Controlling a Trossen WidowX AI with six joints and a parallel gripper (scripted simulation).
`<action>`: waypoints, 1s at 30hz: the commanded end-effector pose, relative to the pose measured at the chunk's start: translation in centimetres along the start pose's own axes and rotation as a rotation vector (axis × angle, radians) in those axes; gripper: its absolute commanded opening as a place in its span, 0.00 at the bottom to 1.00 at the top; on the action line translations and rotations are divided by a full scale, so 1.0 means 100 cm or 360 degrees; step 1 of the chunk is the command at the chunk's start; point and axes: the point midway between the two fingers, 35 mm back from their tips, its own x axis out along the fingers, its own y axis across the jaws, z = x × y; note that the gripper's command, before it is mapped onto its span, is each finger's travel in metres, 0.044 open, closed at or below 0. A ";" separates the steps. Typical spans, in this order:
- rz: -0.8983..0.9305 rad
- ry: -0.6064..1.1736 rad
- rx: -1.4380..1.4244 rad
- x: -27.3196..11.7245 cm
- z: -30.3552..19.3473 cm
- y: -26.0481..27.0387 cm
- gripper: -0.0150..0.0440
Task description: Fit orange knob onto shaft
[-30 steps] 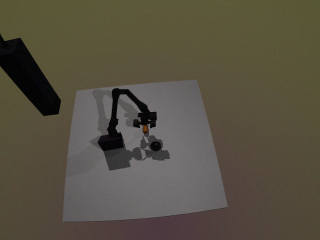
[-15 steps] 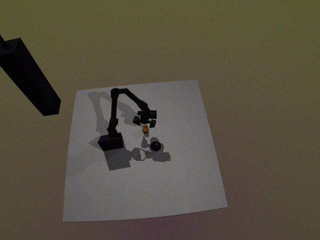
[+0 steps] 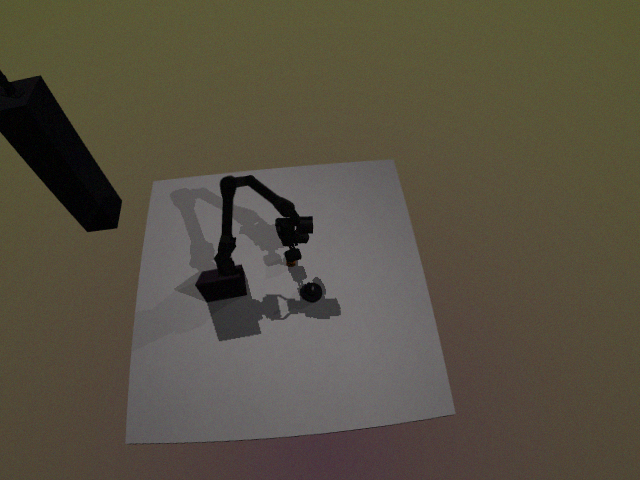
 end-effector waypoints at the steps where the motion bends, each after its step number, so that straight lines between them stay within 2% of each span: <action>1: -0.0125 -0.0019 0.1017 -0.005 0.005 0.004 1.00; 7: -0.0215 -0.0090 0.1882 -0.007 0.006 0.007 1.00; 17: -0.0282 -0.0259 0.2931 -0.010 0.007 0.010 1.00; 30: -0.0283 -0.0272 0.2994 -0.010 0.007 0.010 1.00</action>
